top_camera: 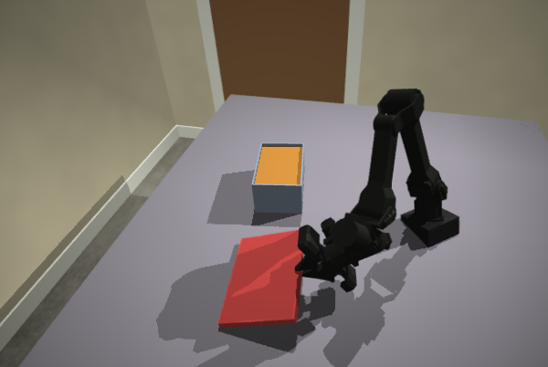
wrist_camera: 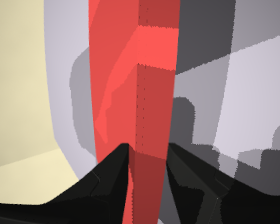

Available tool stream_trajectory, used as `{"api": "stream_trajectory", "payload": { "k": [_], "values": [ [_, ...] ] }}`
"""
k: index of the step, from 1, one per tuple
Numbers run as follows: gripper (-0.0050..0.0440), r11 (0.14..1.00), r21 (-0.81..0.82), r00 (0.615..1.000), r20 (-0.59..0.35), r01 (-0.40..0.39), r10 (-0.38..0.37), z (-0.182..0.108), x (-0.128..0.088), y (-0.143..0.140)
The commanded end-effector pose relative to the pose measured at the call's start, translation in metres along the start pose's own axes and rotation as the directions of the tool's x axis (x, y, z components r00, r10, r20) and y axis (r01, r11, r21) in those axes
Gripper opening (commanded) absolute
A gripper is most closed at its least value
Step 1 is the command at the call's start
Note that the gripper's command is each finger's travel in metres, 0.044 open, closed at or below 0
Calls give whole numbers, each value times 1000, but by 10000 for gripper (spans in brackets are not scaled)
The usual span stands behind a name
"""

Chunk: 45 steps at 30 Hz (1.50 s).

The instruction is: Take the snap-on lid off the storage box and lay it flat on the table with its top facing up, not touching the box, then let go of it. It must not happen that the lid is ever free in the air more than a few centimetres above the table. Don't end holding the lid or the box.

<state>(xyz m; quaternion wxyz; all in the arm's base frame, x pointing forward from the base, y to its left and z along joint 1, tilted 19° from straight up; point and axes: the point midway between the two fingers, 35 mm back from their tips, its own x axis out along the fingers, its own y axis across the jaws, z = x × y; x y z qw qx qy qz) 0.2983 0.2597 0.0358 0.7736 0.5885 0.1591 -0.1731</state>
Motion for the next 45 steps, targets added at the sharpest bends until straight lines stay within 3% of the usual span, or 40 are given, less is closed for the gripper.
{"api": "stream_trajectory", "payload": {
  "k": [1,45],
  "values": [
    [101,1000,-2,1000,1,5,-5,0,2,-5],
    [124,1000,-2,1000,1,5,-5,1,9,-22]
  ]
}}
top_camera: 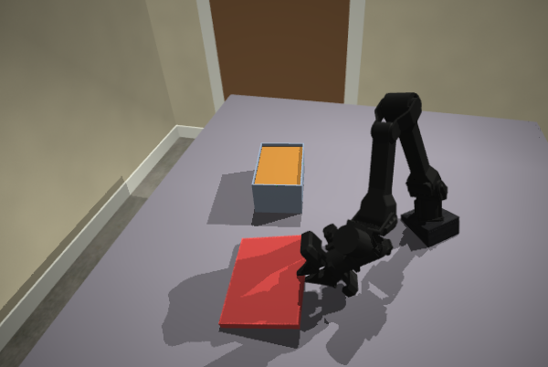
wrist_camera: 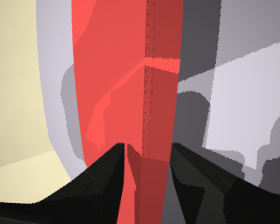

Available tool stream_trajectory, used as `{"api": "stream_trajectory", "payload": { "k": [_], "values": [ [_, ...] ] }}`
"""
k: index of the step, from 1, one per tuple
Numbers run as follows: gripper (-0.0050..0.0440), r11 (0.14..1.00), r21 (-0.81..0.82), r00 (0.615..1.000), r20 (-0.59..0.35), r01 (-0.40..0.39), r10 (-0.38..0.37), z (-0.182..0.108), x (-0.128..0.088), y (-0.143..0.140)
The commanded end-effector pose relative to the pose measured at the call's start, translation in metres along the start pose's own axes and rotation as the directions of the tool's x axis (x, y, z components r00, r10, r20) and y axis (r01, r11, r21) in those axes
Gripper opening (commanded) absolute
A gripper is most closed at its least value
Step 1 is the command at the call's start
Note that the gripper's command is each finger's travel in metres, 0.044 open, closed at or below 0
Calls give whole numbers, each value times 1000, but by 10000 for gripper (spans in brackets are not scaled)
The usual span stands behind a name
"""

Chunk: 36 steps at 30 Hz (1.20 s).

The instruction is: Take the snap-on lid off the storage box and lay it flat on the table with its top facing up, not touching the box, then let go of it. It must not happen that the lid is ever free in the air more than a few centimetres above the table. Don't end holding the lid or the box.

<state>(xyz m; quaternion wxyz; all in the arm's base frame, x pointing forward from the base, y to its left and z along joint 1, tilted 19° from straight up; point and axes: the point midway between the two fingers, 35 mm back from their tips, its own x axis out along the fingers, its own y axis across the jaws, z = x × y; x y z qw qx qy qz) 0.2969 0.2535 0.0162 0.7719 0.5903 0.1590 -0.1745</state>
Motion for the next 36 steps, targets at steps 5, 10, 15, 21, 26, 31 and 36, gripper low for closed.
{"api": "stream_trajectory", "payload": {
  "k": [5,10,15,21,26,31,36],
  "values": [
    [127,1000,-8,1000,0,3,-3,0,2,-5],
    [130,1000,-8,1000,0,3,-3,0,3,-6],
    [131,1000,-8,1000,0,3,-3,0,3,-6],
    [203,999,-34,999,6,38,-38,0,3,-5],
    [275,998,-39,999,7,44,-43,0,3,-5],
    [275,998,-39,999,7,44,-43,0,3,-5],
    [275,998,-48,999,10,43,-43,1,4,-8]
  ]
}}
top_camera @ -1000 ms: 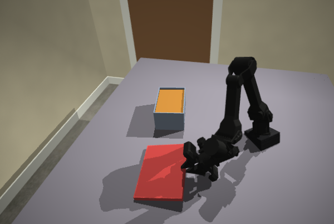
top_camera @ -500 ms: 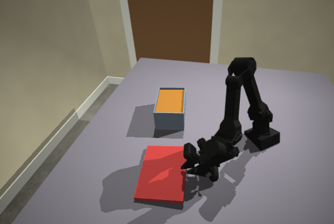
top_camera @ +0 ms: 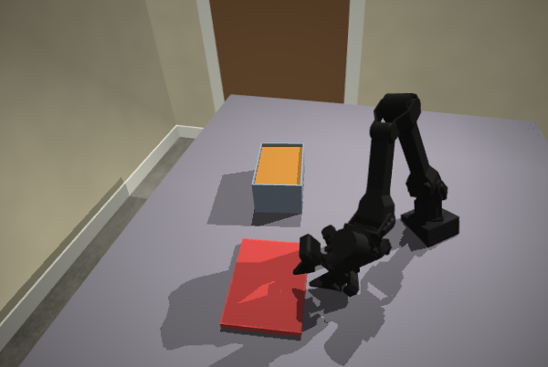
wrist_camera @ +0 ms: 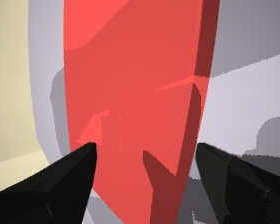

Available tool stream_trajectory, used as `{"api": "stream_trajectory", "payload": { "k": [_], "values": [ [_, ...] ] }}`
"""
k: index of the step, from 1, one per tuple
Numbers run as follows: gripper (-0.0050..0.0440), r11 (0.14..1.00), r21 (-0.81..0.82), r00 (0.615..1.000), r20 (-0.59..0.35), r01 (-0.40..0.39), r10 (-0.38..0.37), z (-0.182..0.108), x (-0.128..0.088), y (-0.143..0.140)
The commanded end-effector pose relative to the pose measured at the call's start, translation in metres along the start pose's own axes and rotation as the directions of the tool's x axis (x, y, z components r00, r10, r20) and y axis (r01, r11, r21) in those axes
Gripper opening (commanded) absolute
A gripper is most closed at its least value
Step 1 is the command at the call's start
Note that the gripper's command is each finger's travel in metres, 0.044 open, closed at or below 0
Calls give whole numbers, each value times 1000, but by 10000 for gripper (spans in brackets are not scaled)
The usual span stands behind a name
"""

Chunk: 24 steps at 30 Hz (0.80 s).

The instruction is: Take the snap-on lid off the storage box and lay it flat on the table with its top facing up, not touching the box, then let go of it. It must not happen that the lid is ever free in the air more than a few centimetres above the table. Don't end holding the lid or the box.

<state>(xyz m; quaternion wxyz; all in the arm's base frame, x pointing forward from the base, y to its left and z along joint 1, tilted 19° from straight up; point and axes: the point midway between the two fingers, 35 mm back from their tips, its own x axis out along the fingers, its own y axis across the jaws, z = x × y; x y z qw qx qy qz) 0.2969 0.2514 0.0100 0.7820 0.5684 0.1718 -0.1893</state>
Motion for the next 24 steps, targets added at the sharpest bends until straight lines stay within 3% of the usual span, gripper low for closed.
{"api": "stream_trajectory", "payload": {
  "k": [1,24],
  "values": [
    [275,1000,-2,1000,1,1,-1,0,1,-2],
    [275,1000,2,1000,1,0,0,0,0,-5]
  ]
}}
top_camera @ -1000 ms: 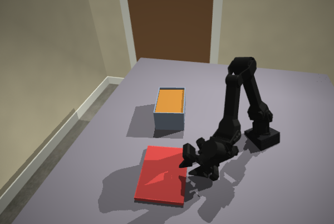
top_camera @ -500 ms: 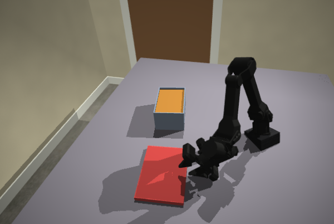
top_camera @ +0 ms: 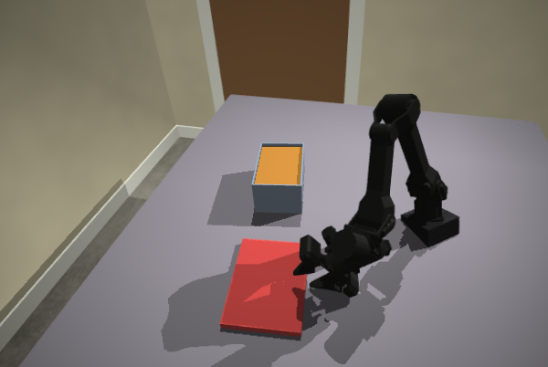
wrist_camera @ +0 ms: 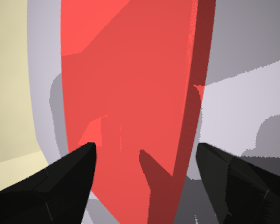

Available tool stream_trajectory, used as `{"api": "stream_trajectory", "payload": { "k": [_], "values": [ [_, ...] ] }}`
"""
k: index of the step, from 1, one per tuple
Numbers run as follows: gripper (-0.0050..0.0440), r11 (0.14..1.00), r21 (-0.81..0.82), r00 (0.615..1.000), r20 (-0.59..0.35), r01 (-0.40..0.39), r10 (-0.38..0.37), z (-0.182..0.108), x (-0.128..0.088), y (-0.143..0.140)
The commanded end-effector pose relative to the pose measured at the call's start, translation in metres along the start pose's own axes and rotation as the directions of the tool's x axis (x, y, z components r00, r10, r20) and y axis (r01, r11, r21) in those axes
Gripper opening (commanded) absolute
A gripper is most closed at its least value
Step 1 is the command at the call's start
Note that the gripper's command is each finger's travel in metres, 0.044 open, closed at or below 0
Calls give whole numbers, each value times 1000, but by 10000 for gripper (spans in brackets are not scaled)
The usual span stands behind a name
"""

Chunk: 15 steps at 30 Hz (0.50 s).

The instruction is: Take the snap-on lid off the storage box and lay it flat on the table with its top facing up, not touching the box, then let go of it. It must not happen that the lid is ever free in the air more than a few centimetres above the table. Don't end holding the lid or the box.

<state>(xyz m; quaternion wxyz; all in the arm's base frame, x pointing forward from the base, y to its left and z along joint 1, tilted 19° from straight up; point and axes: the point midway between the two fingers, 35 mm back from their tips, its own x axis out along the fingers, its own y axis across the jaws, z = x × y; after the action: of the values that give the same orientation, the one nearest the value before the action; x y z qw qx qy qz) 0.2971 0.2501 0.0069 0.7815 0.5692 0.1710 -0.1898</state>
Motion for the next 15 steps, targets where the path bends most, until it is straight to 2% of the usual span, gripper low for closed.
{"api": "stream_trajectory", "payload": {
  "k": [1,15],
  "values": [
    [275,1000,0,1000,0,0,0,0,-4,-3],
    [275,1000,1,1000,0,0,0,0,-25,-21]
  ]
}}
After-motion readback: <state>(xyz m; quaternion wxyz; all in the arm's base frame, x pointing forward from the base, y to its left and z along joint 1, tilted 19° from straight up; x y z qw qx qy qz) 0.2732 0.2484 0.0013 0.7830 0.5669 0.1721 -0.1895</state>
